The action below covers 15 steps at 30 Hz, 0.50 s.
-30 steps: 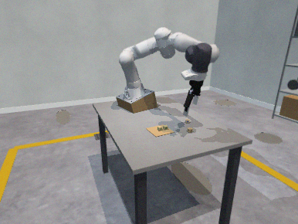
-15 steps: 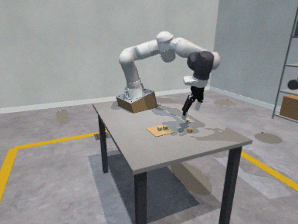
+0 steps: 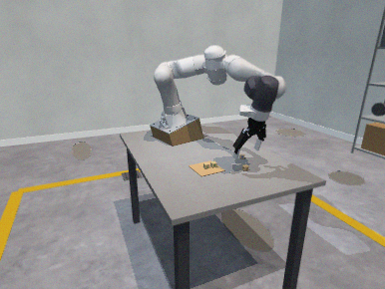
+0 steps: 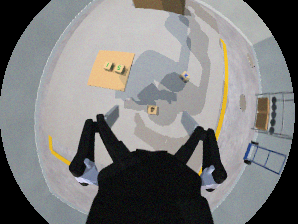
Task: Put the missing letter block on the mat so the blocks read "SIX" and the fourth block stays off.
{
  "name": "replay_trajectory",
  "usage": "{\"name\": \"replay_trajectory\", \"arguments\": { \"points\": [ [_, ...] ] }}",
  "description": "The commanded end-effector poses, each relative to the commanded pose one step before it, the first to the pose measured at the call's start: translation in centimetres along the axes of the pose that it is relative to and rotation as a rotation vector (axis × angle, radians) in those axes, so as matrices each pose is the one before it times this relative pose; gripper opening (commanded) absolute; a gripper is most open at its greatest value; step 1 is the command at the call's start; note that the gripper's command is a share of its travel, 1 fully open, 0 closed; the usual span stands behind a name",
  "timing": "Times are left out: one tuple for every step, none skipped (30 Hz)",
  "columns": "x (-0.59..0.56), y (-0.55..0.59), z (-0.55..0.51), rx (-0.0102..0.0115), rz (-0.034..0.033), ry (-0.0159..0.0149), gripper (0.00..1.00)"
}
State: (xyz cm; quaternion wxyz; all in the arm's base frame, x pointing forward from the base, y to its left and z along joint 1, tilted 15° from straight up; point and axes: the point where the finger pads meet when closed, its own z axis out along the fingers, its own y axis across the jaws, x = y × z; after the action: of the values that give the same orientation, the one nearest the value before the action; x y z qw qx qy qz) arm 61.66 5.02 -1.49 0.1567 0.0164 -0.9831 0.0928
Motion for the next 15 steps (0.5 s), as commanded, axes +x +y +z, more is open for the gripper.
{"name": "replay_trajectory", "arguments": {
  "points": [
    [-0.267, 0.627, 0.974, 0.00184, 0.13952, 0.00044, 1.0],
    [-0.014, 0.065, 0.262, 0.00188, 0.01333, 0.00123, 1.0],
    [-0.013, 0.067, 0.269, 0.00196, 0.01368, 0.00123, 1.0],
    [-0.011, 0.065, 0.263, 0.00193, 0.01337, 0.00117, 1.0],
    [-0.009, 0.063, 0.253, 0.00188, 0.01285, 0.00109, 1.0],
    [0.0, 0.0, 0.0, 0.0, 0.0, 0.0, 1.0],
    [0.0, 0.0, 0.0, 0.0, 0.0, 0.0, 1.0],
    [-0.006, 0.046, 0.187, 0.0014, 0.00948, 0.00079, 1.0],
    [-0.003, 0.032, 0.129, 0.00097, 0.00653, 0.00053, 1.0],
    [-0.002, 0.02, 0.08, 0.00061, 0.00408, 0.00033, 1.0],
    [-0.001, 0.011, 0.042, 0.00032, 0.00215, 0.00017, 1.0],
    [-0.001, 0.009, 0.038, 0.00029, 0.00191, 0.00015, 1.0],
    [0.0, 0.004, 0.016, 0.00012, 0.00081, 0.00006, 1.0],
    [0.0, 0.001, 0.002, 0.00002, 0.00012, 0.00001, 1.0],
    [0.0, 0.0, 0.0, 0.0, 0.0, 0.0, 1.0]
  ]
}}
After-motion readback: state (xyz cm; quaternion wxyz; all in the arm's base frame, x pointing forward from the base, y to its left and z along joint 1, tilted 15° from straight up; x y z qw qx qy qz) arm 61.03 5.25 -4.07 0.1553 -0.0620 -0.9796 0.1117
